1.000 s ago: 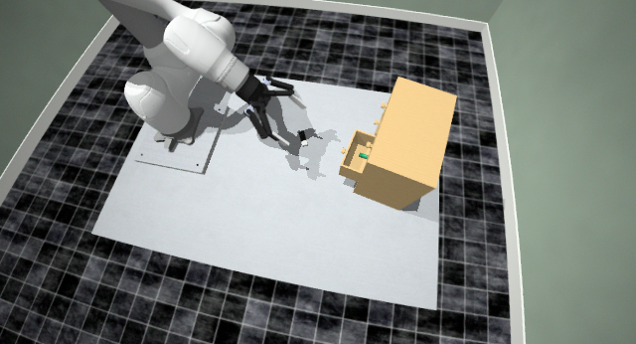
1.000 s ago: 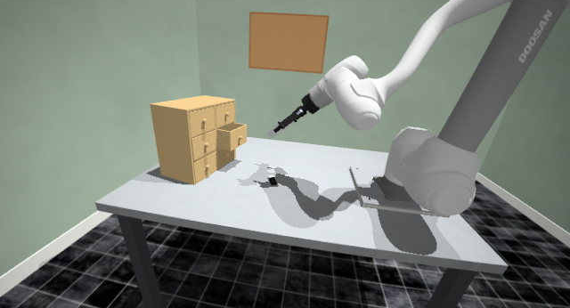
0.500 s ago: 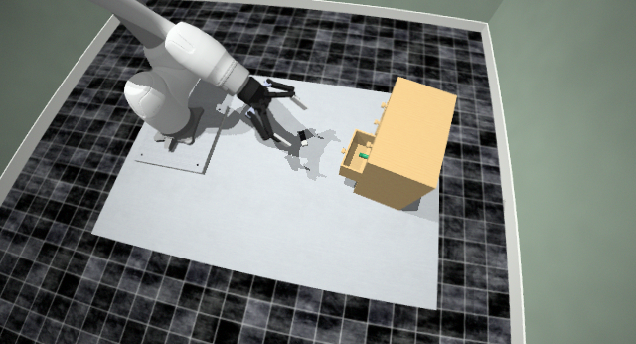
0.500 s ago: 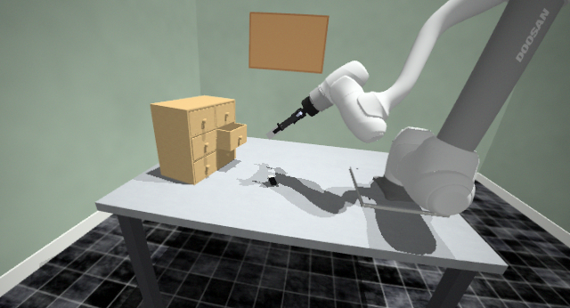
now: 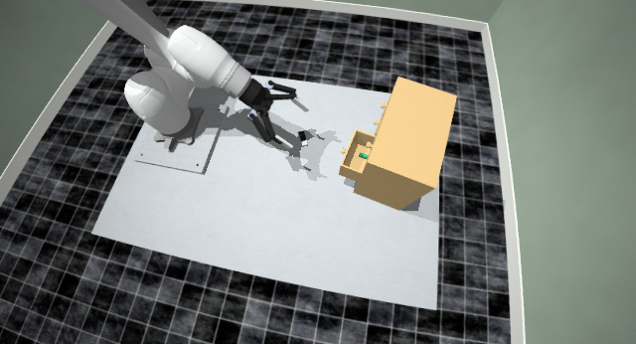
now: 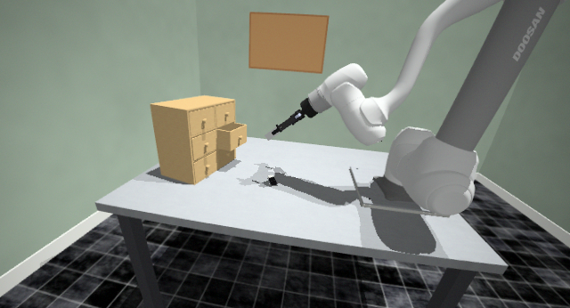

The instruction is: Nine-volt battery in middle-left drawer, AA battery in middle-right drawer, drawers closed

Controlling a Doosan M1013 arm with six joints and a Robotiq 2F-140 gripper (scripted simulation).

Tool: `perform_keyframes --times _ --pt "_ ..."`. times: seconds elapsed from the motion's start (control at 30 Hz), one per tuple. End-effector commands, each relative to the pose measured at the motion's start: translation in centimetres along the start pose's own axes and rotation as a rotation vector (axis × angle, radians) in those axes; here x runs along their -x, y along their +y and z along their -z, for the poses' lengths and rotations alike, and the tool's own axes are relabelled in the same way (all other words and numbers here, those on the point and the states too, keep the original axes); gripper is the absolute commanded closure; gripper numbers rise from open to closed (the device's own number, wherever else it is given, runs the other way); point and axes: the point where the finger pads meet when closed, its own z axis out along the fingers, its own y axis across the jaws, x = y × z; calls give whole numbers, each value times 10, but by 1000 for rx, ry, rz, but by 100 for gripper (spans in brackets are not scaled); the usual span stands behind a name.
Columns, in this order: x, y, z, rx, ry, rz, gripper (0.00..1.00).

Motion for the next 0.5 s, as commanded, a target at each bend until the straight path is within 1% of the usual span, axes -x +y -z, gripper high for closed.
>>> perform_keyframes --times 0.0,0.2,0.27,0.47 --pt "1 0 -3 39 119 -3 0" --pt "1 0 -9 37 172 -2 0" --pt "1 0 -9 37 172 -2 0" --pt "1 0 -18 36 248 -1 0"
